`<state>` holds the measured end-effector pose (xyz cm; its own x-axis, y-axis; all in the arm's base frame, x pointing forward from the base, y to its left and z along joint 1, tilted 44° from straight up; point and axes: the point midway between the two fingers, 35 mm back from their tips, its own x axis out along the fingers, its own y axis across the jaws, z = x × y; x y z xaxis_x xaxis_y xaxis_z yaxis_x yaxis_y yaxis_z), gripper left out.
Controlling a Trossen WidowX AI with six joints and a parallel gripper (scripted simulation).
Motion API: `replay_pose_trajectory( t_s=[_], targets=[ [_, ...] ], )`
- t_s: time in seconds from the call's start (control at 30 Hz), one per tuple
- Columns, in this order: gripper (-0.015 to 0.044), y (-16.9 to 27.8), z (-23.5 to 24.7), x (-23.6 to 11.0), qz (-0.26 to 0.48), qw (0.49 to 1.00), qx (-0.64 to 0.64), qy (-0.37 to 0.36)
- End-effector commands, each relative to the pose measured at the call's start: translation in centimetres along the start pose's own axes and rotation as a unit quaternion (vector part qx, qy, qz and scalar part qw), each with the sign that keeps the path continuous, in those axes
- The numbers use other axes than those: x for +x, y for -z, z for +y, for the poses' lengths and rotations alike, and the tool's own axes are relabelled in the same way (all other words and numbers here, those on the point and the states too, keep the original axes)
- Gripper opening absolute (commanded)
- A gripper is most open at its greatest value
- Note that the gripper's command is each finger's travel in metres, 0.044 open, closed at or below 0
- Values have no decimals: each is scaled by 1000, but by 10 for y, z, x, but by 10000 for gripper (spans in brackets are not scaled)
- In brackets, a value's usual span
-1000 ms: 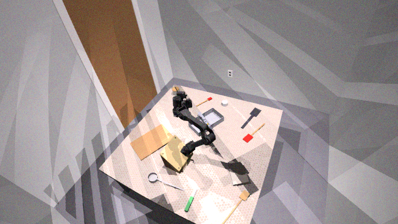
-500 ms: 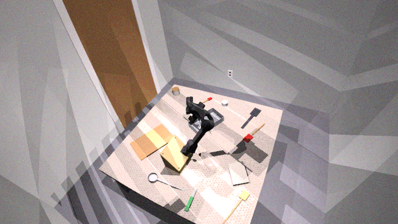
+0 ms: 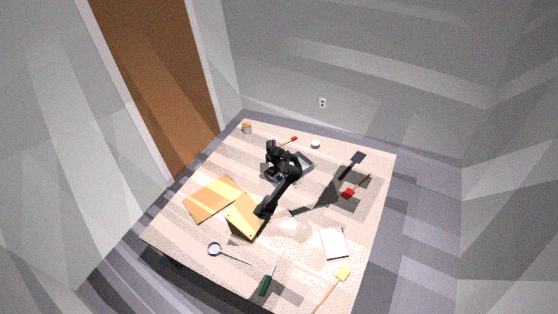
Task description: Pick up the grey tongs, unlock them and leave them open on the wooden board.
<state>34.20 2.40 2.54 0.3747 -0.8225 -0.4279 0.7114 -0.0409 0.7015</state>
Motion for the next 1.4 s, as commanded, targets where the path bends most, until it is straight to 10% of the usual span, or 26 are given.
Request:
replay_pose_trajectory(
  t_s=[0.0, 1.37],
  targets=[
    [260, 0, -1, 2, 0, 1000, 1, 3],
    [260, 1, -2, 68, 1, 1000, 1, 4]
  ],
)
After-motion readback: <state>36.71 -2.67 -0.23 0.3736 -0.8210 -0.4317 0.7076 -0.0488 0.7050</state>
